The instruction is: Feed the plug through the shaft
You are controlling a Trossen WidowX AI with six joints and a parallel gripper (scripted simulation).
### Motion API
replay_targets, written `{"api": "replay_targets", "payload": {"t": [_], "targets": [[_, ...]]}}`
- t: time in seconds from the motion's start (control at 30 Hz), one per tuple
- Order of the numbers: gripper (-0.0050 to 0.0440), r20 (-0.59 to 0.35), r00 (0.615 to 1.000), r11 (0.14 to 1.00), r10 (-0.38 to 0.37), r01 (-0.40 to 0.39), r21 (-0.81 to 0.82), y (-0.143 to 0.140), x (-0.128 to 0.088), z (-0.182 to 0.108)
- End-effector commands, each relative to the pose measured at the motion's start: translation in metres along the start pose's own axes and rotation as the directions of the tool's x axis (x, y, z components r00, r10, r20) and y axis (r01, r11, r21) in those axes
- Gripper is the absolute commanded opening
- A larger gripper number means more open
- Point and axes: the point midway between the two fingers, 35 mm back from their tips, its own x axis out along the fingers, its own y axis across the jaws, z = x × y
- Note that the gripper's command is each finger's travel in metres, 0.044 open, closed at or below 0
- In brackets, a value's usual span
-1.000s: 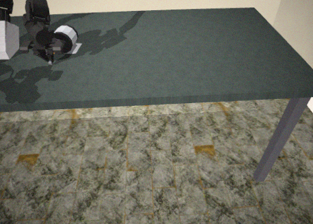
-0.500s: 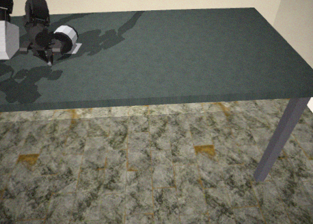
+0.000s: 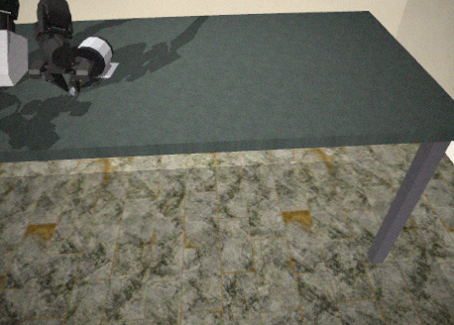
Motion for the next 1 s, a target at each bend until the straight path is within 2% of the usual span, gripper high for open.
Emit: {"api": "replay_targets", "payload": {"t": [0.0, 0.07, 0.1, 0.57, 0.7, 0.73, 0.97], "targets": [[0.0160, 0.003, 1.000, 1.000, 0.002, -0.002, 0.004, -0.002, 0.003, 0.004], [0.0160, 0.003, 1.000, 1.000, 0.002, -0.002, 0.004, -0.002, 0.003, 0.004], [0.0136, 0.000, 1.000, 1.000, 0.003, -0.003, 0.002, -0.001, 0.001, 0.001], [0.0043, 0.000, 1.000, 1.000, 0.003, -0.003, 0.002, -0.001, 0.001, 0.001], [0.0029, 0.000, 1.000, 1.000, 0.003, -0.003, 0.002, -0.001, 0.001, 0.001], [0.0005, 0.000, 1.000, 1.000, 0.003, -0.003, 0.002, 0.000, 0.001, 0.001], [0.0000, 0.000, 1.000, 1.000, 0.002, -0.002, 0.004, 0.014, -0.001, -0.012]]}}
